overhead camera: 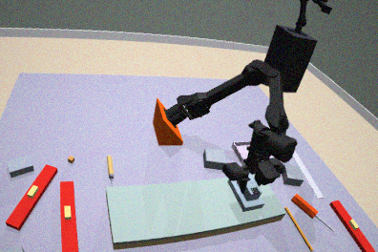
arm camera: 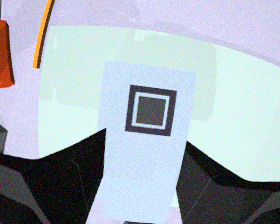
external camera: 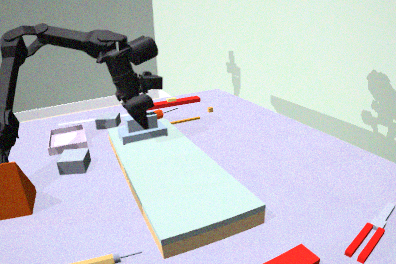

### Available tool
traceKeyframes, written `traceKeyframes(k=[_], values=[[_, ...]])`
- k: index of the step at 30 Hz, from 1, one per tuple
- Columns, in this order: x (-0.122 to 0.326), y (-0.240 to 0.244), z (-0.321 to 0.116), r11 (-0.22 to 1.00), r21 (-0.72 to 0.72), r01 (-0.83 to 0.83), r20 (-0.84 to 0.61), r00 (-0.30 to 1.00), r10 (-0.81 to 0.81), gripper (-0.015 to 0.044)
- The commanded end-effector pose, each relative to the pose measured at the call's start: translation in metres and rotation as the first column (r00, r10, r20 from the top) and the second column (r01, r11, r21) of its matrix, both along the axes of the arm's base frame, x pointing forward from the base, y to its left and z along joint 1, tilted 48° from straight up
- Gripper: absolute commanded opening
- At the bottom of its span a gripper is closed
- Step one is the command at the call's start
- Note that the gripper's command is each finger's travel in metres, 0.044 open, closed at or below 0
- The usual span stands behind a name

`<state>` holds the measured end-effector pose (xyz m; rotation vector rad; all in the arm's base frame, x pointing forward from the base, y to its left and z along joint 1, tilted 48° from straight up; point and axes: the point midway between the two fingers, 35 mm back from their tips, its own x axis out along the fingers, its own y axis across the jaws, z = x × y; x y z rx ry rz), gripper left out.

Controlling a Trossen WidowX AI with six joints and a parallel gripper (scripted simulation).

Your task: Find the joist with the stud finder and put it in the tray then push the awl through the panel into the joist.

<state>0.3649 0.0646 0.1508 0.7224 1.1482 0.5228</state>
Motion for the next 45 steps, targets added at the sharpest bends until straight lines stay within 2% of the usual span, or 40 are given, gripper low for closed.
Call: traceKeyframes(k=[1, 45], values=[[-0.001, -0.012, -0.015, 1.000, -0.002, 0.002, -0.003, 1.000, -0.002, 0.0000], [-0.001, -0.128, -0.142, 1.000, -0.008, 0.002, -0.003, 1.000, -0.002, 0.0000]])
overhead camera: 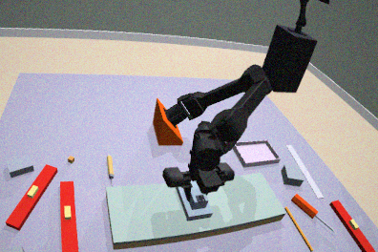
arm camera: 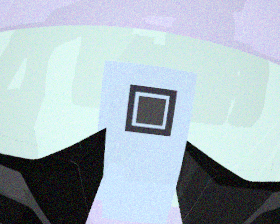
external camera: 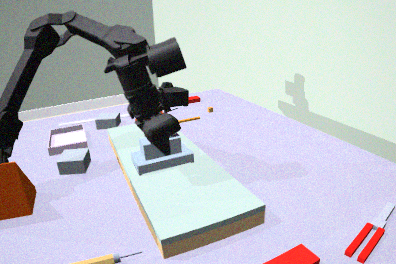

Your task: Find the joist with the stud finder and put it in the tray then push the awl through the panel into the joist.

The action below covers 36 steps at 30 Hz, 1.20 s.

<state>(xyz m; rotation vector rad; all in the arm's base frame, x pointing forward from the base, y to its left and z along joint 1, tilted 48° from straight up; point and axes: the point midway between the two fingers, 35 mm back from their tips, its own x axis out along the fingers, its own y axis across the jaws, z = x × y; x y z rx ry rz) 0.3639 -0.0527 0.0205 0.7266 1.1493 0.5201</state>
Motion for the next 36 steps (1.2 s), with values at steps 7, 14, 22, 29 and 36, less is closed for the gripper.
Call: traceKeyframes(k=[7, 14, 22, 29, 36], values=[[0.000, -0.029, -0.031, 1.000, -0.011, -0.001, 0.001, 1.000, 0.001, 0.0000], [0.000, -0.047, -0.051, 1.000, -0.013, -0.001, 0.001, 1.000, 0.001, 0.0000], [0.000, -0.069, -0.074, 1.000, -0.015, -0.001, 0.002, 1.000, 0.001, 0.0000], [0.000, -0.087, -0.094, 1.000, -0.016, -0.001, 0.002, 1.000, 0.001, 0.0000], [0.000, -0.106, -0.113, 1.000, -0.018, -0.001, 0.003, 1.000, 0.001, 0.0000]])
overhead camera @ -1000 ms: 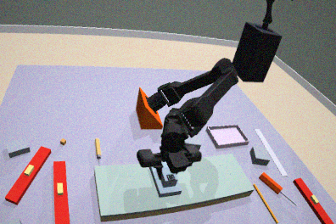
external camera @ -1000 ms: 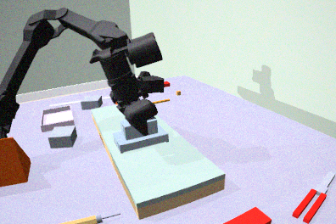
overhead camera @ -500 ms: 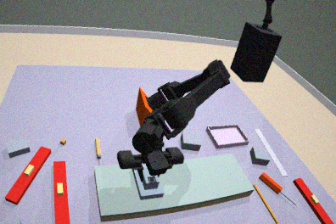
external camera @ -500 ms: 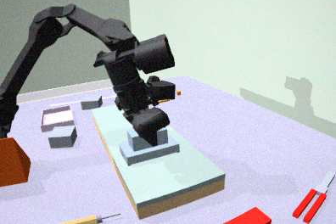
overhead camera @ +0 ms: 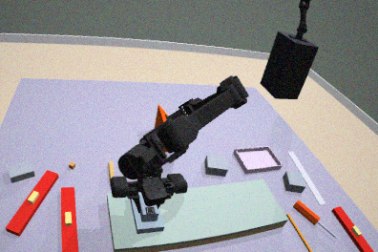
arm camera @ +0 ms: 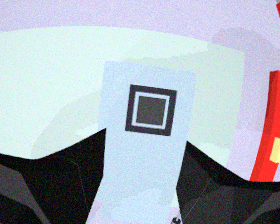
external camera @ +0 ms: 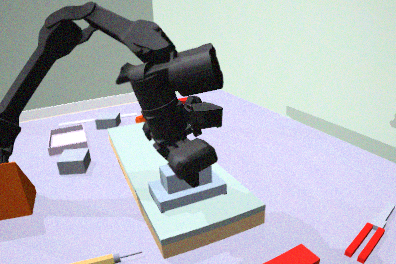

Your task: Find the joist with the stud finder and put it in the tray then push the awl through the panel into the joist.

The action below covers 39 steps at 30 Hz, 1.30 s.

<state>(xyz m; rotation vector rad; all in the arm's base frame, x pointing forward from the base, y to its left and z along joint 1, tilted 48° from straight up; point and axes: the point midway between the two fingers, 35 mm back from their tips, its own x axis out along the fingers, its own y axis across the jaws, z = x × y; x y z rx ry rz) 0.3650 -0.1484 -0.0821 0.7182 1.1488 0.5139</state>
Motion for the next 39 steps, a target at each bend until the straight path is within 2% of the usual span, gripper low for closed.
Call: traceKeyframes(k=[1, 6, 20, 39], values=[[-0.001, -0.013, -0.014, 1.000, -0.008, -0.002, 0.001, 1.000, 0.002, 0.0000], [-0.001, -0.025, -0.026, 1.000, -0.009, -0.002, 0.001, 1.000, 0.002, 0.0000], [-0.001, -0.024, -0.022, 1.000, -0.003, 0.003, -0.001, 1.000, -0.003, 0.0000], [-0.003, -0.080, 0.023, 1.000, -0.012, 0.000, -0.002, 1.000, 0.000, 0.0000]])
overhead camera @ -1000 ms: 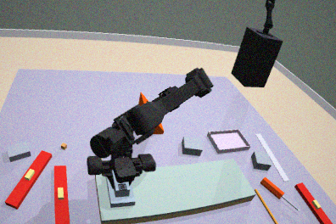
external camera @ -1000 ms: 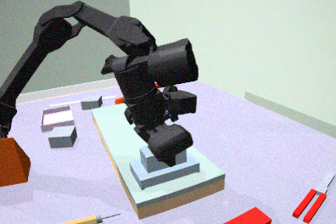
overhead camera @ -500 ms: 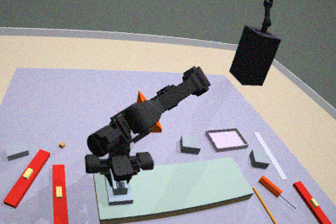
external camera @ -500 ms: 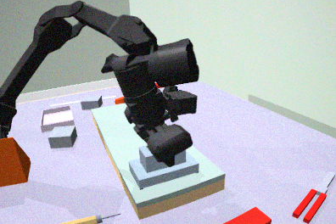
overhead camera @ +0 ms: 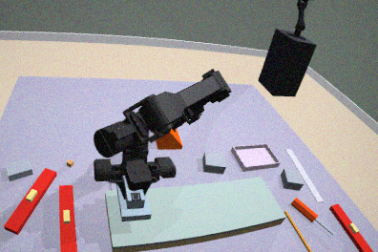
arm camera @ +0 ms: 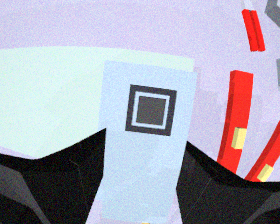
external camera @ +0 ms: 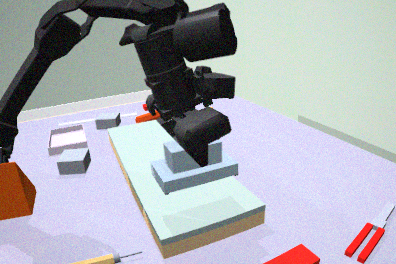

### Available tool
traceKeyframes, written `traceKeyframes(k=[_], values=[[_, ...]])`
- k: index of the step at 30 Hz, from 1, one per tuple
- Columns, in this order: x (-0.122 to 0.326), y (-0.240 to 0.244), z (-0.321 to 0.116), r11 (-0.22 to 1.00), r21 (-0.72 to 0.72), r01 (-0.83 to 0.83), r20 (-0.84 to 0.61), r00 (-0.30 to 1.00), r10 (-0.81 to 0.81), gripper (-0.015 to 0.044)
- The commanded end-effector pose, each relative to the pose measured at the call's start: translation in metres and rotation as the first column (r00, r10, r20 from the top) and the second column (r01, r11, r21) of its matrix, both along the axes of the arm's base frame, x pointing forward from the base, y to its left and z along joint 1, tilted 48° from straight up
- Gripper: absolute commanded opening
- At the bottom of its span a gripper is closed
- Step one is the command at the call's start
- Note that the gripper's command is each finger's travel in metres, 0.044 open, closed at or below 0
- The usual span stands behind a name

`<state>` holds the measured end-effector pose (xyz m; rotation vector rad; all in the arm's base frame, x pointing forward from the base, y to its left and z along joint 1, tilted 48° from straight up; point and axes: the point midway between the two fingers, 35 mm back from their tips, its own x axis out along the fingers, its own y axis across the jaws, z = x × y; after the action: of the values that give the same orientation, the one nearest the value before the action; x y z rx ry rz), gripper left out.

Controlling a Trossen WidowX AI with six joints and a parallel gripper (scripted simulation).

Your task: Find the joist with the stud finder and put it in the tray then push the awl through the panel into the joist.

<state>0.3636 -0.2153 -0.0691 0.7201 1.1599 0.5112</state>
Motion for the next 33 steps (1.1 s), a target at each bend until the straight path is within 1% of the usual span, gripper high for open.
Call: traceKeyframes(k=[1, 7, 13, 24, 33], values=[[-0.002, -0.016, 0.013, 1.000, -0.011, 0.001, 0.009, 1.000, -0.001, 0.0000], [-0.007, -0.031, 0.029, 1.000, -0.011, -0.001, 0.010, 1.000, 0.001, 0.0000], [-0.004, -0.028, 0.035, 1.000, -0.016, -0.012, 0.020, 1.000, 0.012, 0.0000], [0.020, 0.015, 0.092, 0.990, -0.073, -0.122, 0.122, 0.984, 0.130, 0.0000], [0.031, 0.058, 0.140, 0.969, -0.124, -0.212, 0.208, 0.950, 0.235, 0.0000]])
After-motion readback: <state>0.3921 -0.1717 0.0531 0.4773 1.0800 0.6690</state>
